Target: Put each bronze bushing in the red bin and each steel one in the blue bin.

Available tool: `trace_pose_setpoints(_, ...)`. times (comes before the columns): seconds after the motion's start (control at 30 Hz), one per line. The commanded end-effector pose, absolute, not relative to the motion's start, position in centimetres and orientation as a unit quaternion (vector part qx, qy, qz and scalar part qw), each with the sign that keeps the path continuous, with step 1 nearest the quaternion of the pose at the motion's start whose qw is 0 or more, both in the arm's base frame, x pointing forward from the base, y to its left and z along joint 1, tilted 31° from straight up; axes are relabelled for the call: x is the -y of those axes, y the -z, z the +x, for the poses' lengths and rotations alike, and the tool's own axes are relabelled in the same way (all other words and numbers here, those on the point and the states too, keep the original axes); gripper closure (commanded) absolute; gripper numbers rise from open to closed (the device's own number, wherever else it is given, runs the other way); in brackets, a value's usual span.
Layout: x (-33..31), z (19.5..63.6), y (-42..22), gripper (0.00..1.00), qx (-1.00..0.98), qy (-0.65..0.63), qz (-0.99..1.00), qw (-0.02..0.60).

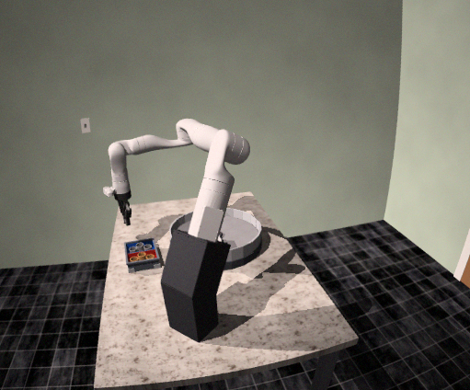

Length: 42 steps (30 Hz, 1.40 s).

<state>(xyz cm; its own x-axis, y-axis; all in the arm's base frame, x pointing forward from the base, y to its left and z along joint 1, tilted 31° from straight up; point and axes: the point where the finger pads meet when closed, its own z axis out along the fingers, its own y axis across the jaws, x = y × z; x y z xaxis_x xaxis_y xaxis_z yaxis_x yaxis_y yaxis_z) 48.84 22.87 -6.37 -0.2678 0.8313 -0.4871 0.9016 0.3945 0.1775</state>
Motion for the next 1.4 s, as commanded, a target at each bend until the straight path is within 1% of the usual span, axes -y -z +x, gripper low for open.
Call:
trace_pose_setpoints(0.0, -22.96, 48.86, 6.29, 0.81, -0.793, 0.067, 0.546, 0.261)
trace_pose_setpoints(0.4, -22.96, 48.86, 6.29, 0.81, -0.793, 0.067, 0.546, 0.261)
trace_pose_setpoints(0.43, -22.96, 48.86, 6.29, 0.0, -0.793, 0.067, 0.546, 0.261)
trace_pose_setpoints(1.37, -22.96, 48.86, 6.28, 0.0, -0.793, 0.067, 0.546, 0.261)
